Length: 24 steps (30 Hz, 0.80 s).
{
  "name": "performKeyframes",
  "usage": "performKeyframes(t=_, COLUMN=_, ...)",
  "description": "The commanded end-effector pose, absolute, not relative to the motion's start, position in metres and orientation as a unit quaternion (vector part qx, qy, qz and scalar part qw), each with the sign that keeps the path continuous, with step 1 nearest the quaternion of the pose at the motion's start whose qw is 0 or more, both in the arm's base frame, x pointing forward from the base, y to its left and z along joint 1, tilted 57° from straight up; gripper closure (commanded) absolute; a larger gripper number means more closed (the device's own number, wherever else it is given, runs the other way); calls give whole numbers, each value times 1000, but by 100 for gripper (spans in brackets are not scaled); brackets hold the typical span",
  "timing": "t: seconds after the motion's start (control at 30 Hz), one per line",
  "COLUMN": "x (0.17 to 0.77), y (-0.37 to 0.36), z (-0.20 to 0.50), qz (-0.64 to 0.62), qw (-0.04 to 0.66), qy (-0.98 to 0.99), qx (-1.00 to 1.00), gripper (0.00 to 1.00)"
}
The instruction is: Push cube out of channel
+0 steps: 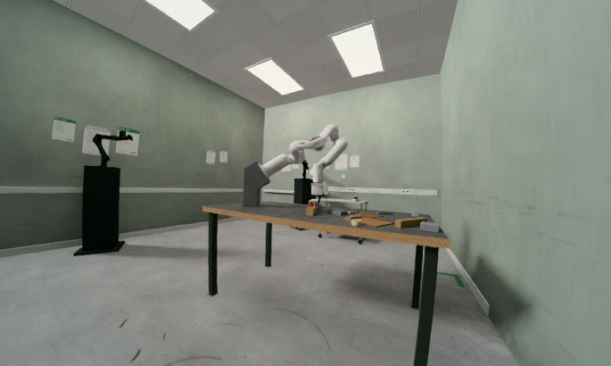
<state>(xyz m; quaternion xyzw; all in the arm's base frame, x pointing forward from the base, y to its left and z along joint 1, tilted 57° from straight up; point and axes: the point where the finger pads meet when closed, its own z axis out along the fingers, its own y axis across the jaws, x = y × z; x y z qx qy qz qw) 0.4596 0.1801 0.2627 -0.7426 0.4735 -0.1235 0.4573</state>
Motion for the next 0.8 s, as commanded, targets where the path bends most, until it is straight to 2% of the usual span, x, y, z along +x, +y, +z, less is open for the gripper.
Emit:
performKeyframes(t=0.0, x=466, y=171, z=260, qz=-123, qw=458, qy=473, qx=-743, gripper=100)
performKeyframes(t=0.77, x=490, y=132, z=248, qz=-123, qw=458, qy=473, qx=-743, gripper=100)
